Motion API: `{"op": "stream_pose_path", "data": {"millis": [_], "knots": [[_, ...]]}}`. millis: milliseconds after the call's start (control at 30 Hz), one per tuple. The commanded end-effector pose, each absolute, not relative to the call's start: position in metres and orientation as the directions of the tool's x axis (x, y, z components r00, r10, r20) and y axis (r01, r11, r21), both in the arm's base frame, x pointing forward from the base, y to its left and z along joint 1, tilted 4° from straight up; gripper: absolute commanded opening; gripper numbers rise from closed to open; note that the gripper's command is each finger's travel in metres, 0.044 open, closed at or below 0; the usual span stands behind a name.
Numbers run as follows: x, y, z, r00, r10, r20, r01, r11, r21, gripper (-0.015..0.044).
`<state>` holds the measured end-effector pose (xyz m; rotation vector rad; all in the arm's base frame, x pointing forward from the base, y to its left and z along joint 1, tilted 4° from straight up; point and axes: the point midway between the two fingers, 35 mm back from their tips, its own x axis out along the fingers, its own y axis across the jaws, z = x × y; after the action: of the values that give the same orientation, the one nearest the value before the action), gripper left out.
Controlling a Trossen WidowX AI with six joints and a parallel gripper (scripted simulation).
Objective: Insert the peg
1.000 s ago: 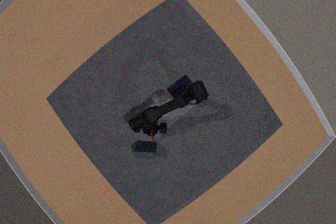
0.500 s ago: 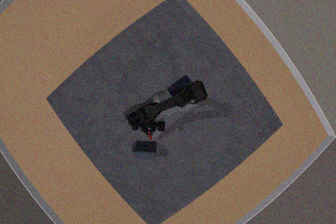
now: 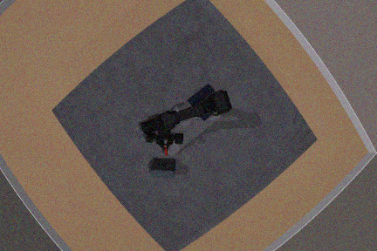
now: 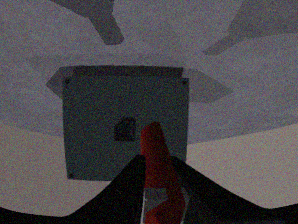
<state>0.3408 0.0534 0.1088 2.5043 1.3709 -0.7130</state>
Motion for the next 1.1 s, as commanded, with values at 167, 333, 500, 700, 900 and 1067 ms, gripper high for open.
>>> {"op": "stream_pose_path", "data": {"millis": [167, 333, 500, 700, 900, 1067], "knots": [[0.339, 0.044, 0.109, 0.483, 0.756, -0.442, 0.83, -0.556, -0.043, 0.0], [0.339, 0.038, 0.109, 0.498, 0.762, -0.413, 0.828, -0.56, -0.035, 0.0], [0.34, 0.038, 0.109, 0.503, 0.764, -0.405, 0.827, -0.561, -0.031, 0.0], [0.344, 0.041, 0.107, 0.508, 0.764, -0.397, 0.826, -0.563, -0.027, 0.0], [0.348, 0.044, 0.106, 0.513, 0.765, -0.389, 0.825, -0.565, -0.022, 0.0], [0.352, 0.046, 0.104, 0.518, 0.766, -0.381, 0.824, -0.566, -0.019, 0.0]]}}
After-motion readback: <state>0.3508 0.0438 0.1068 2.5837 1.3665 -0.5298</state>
